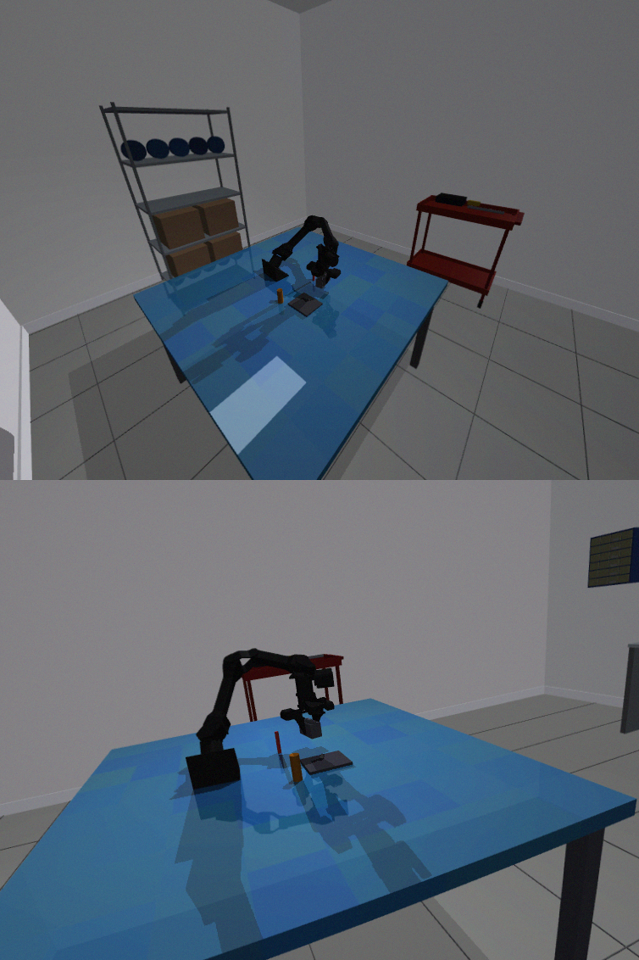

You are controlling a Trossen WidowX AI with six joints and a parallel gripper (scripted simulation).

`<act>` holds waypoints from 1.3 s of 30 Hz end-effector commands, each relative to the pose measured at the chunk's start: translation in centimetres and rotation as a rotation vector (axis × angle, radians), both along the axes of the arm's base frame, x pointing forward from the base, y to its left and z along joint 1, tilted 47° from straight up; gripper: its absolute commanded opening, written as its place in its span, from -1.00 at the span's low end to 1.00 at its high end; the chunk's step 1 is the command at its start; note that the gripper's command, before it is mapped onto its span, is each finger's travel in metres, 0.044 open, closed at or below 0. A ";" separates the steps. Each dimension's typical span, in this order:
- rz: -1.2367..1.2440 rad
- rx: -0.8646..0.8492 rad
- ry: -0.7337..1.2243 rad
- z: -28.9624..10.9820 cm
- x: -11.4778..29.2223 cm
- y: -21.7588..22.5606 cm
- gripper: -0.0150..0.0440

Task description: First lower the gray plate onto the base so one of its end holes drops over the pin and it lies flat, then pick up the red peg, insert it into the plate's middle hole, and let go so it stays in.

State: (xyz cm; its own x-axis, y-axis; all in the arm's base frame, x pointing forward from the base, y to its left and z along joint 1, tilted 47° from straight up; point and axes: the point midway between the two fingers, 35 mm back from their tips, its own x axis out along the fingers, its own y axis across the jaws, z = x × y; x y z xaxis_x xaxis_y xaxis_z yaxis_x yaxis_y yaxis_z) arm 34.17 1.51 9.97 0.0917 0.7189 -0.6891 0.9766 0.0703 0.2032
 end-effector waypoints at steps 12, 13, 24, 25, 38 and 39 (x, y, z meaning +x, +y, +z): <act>0.002 -0.004 -0.005 3.4 -0.5 -3.3 -0.49; 0.002 -0.003 -0.005 3.7 -0.6 -3.4 -0.49; 0.004 0.003 -0.003 5.8 -1.4 -5.2 -0.49; 0.003 0.003 -0.002 5.7 -1.4 -5.2 -0.49; -0.088 0.013 0.091 2.0 -0.6 -6.5 -0.49; -0.096 0.014 0.099 1.7 -0.6 -6.6 -0.49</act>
State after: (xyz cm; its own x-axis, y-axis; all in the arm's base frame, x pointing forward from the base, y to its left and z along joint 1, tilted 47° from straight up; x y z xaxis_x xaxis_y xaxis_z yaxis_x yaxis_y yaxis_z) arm 33.61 -4.80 12.70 0.0961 0.7202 -0.6871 0.9909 -0.0041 0.1343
